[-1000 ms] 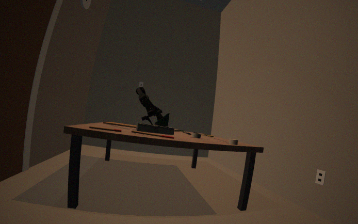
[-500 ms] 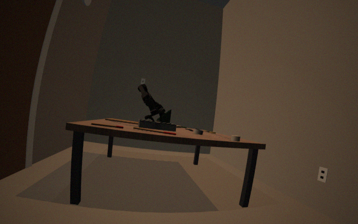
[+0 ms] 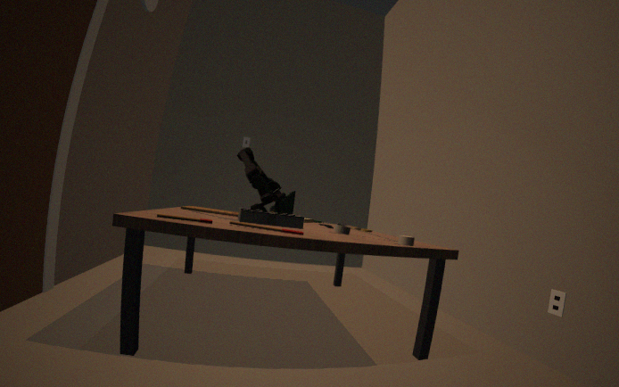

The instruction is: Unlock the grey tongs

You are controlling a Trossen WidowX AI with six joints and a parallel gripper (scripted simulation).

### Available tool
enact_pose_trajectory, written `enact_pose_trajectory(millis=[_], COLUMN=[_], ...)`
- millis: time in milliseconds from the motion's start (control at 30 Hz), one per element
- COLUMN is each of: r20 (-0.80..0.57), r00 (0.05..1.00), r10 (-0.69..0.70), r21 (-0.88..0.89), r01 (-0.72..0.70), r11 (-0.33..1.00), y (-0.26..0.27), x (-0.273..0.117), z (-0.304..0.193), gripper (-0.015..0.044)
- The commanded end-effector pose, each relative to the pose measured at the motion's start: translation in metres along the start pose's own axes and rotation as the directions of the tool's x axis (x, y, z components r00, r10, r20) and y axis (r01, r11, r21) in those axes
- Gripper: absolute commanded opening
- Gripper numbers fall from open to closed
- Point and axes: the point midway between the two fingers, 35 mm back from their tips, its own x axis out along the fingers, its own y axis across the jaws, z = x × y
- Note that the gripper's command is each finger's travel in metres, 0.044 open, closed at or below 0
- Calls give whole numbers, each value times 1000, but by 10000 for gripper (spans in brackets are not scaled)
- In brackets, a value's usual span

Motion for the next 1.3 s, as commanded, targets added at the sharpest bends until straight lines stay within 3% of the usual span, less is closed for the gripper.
enact_pose_trajectory(millis=[0, 67, 300, 533, 767, 1100, 1267], r20=[1, 1, 1, 0, -10, -11, -29], r00=[1000, 1000, 1000, 1000, 1000, 1000, 996], r10=[0, 0, 0, 1, 7, 2, -88], r21=[1, 1, 1, 0, -8, -7, -4], r01=[0, 0, 0, -1, -7, -2, 88], r11=[1000, 1000, 1000, 1000, 1000, 1000, 996], y=[0, 0, 0, 4, 38, 38, 37], x=[-1, -1, -1, -8, -67, -67, -63], z=[0, 0, 0, 1, 1, 1, 0], gripper=[129, 76, 30, -150, -150, -150, -150])
